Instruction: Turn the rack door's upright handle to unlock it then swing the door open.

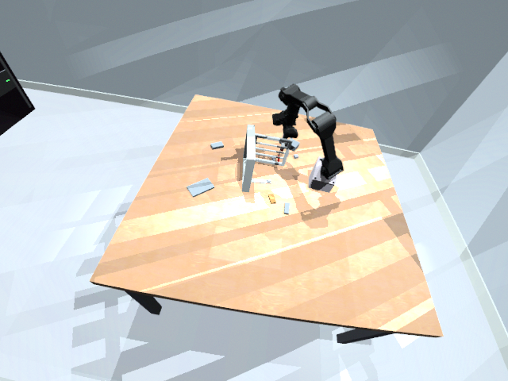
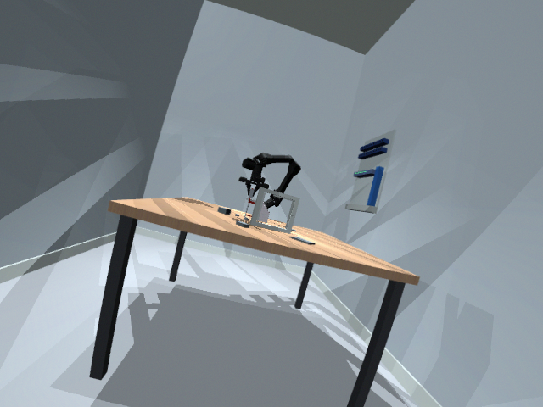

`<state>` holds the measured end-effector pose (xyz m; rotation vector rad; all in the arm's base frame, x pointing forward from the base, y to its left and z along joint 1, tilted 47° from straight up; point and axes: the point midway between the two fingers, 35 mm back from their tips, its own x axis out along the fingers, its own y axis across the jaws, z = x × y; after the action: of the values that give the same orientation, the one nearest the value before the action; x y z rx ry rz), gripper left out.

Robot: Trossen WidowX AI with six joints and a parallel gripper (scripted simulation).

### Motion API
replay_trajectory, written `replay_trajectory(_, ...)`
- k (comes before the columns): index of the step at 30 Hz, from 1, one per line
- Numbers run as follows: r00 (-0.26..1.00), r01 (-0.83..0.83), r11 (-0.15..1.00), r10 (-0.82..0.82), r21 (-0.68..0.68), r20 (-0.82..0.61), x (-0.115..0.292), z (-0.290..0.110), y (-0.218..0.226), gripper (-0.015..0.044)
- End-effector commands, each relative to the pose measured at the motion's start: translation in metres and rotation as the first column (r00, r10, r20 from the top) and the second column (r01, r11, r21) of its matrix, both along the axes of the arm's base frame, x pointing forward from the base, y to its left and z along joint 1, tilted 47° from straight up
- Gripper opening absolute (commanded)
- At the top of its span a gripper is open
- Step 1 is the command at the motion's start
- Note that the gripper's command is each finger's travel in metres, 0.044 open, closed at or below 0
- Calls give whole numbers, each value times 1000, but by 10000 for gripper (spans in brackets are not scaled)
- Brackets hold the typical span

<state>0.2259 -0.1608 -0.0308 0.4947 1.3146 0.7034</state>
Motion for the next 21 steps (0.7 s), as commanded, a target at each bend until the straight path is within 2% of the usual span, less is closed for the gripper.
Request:
replay_trajectory(1, 997, -59, 998, 59, -15, 58, 5, -6, -8, 13)
replay_trajectory(19, 992, -87, 996, 89, -21, 87, 7, -11, -12, 13)
replay_trajectory(21, 992, -87, 996, 89, -21, 87, 7, -11, -12, 66)
